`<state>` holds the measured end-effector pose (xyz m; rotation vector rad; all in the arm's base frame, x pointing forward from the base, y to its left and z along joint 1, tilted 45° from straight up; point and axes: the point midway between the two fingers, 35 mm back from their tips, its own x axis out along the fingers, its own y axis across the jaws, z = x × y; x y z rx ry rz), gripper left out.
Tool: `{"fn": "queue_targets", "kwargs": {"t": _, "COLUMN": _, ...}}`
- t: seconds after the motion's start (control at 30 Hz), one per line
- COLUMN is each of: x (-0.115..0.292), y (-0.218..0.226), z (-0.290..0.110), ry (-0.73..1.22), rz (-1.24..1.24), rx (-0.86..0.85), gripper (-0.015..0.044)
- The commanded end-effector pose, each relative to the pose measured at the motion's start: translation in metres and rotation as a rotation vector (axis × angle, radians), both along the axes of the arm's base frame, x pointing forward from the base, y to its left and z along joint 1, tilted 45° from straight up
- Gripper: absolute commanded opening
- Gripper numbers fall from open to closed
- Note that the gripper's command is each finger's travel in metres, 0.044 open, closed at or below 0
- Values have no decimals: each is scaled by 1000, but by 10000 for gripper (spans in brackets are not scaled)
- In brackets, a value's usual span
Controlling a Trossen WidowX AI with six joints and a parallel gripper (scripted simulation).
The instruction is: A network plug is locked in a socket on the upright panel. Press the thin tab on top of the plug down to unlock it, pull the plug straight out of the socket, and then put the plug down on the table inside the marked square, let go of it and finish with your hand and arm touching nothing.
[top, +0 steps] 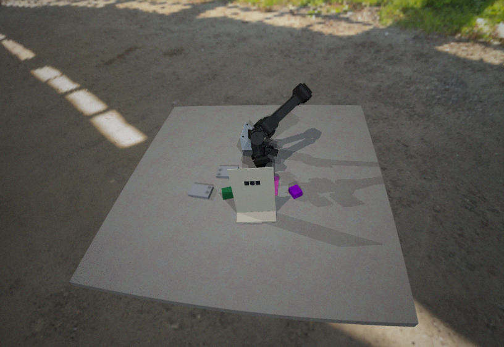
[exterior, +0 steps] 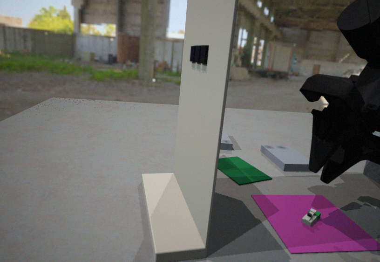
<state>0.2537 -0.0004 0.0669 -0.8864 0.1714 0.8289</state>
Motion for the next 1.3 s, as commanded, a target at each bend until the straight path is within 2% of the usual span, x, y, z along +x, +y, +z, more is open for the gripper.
{"fn": "queue_targets", "kwargs": {"t": 0.0, "x": 0, "y": -3, "z": 4, "ry": -5, "rz": 6, "rx": -2, "gripper": 156}}
{"fn": "queue_targets", "kwargs": {"t": 1.27, "x": -8, "y": -28, "z": 29, "ry": -3, "rz": 8, "rx": -1, "gripper": 156}}
